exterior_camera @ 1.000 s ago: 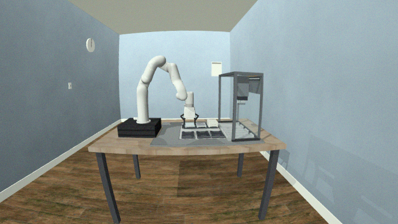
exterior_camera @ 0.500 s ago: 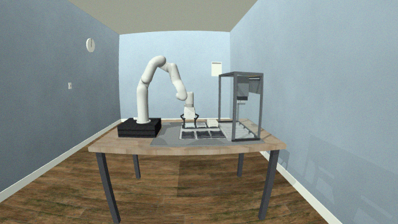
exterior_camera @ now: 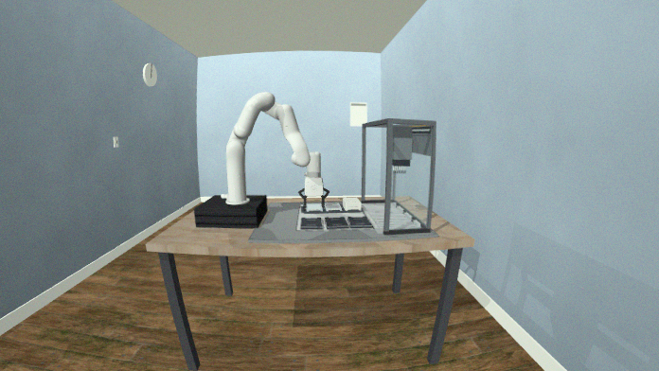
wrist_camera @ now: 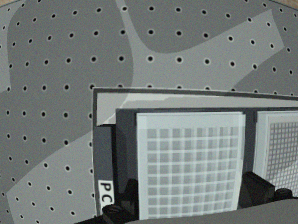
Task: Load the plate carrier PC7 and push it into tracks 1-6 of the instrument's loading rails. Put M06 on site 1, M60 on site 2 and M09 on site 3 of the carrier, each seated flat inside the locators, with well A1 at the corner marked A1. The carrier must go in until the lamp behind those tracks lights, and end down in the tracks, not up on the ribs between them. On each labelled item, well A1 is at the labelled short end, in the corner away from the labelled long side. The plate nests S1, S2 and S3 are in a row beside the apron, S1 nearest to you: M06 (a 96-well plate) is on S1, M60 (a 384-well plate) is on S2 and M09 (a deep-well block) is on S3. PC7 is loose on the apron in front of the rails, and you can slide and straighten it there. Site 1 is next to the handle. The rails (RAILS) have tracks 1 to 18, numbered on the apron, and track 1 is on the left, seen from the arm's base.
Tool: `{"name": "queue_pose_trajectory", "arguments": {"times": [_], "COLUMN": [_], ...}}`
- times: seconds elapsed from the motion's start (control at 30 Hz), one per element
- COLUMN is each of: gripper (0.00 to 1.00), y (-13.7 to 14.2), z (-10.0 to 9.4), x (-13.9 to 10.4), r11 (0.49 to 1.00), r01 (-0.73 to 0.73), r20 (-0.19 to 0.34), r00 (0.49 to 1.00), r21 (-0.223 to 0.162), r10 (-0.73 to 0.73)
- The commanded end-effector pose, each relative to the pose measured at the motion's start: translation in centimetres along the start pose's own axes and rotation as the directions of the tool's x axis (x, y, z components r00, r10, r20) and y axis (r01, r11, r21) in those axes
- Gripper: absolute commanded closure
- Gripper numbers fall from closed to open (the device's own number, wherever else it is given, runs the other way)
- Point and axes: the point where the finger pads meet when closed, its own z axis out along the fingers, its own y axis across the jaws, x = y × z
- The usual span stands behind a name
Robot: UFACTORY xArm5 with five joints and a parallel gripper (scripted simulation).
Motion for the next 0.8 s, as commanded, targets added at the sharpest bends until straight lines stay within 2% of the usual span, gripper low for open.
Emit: {"name": "queue_pose_trajectory", "arguments": {"times": [0.0,0.23,0.77], "gripper": [0.00,0.00,0.00], "y": [0.1,0.1,0.1], "z": [-0.1,-0.1,-2.4], "x": [0.0,0.0,0.0], "r11": [1.000,1.000,1.000], "r01": [0.000,0.000,0.000], "r20": [-0.006,-0.006,-0.006], "r00": [1.000,1.000,1.000], "r21": [-0.002,-0.002,-0.002], "r10": [0.000,0.000,0.000]}}
